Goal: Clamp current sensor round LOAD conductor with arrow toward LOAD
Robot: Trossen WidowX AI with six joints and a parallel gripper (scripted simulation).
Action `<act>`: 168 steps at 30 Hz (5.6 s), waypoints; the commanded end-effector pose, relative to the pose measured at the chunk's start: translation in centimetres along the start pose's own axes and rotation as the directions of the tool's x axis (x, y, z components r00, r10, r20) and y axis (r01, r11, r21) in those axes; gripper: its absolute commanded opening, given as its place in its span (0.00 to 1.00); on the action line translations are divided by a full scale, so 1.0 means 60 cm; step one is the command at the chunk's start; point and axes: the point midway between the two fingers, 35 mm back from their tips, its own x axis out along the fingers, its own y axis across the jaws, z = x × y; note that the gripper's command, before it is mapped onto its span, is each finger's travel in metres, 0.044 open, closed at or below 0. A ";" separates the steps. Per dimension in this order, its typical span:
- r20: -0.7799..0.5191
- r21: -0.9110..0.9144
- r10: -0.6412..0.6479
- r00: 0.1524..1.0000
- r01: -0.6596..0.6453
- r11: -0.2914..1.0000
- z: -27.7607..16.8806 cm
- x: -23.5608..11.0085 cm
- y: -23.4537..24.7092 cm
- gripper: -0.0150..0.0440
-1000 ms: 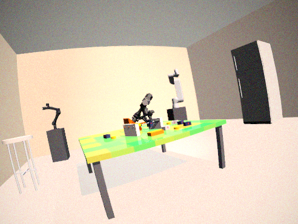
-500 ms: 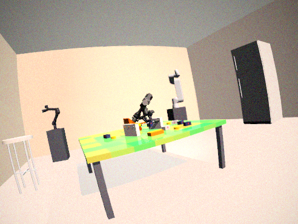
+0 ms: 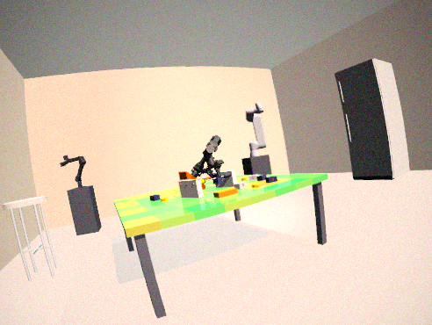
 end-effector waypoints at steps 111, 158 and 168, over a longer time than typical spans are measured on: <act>0.000 -0.024 0.046 0.999 -0.046 0.999 0.015 -0.138 -0.005 1.00; 0.000 -0.024 0.046 0.999 -0.046 0.999 0.015 -0.138 -0.005 1.00; 0.000 -0.024 0.046 0.999 -0.046 0.999 0.015 -0.138 -0.005 1.00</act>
